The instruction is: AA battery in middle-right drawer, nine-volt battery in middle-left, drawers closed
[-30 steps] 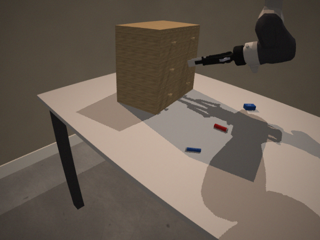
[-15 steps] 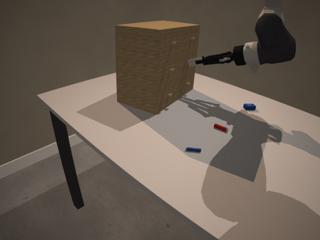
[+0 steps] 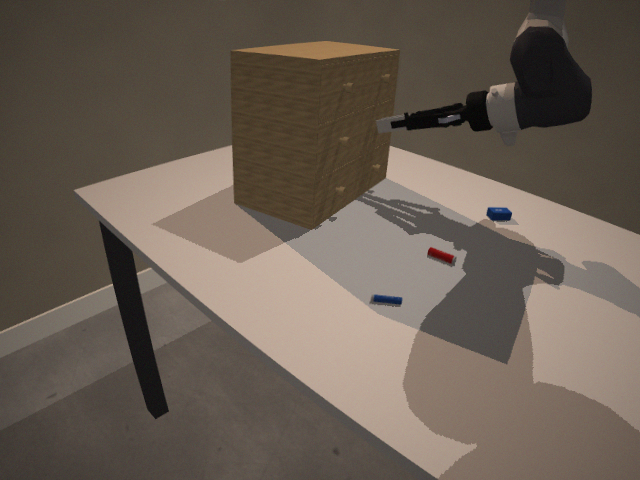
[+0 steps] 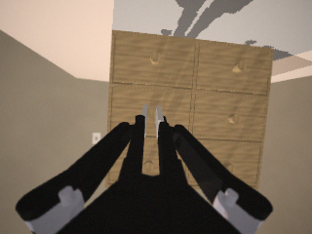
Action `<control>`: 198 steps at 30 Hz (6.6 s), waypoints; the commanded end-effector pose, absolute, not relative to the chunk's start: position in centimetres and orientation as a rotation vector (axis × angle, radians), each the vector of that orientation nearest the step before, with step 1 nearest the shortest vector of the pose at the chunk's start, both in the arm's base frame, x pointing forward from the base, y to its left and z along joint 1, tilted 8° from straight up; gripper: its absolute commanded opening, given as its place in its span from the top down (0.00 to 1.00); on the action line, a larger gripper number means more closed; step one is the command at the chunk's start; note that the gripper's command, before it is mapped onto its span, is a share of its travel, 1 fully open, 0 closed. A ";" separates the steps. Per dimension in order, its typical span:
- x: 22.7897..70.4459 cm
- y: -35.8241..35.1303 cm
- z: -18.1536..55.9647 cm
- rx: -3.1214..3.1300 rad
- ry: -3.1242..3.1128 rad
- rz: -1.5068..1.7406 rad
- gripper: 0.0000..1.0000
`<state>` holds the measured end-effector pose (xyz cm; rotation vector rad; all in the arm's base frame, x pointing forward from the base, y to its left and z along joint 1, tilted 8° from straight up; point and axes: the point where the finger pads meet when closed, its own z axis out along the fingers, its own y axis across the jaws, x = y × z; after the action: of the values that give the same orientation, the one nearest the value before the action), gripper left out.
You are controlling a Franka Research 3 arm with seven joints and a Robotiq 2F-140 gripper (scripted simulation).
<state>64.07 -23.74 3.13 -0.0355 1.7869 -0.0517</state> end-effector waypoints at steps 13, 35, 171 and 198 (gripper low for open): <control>63.7 -23.8 3.0 -0.027 1.790 -0.048 0.92; 61.6 -23.8 2.7 -0.027 1.790 -0.048 0.92; 46.8 -23.7 2.9 -0.028 1.804 -0.049 0.80; 44.4 -23.6 4.8 -0.022 2.070 -0.054 0.80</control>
<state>46.11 -23.30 6.04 -0.0590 1.9689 -0.0649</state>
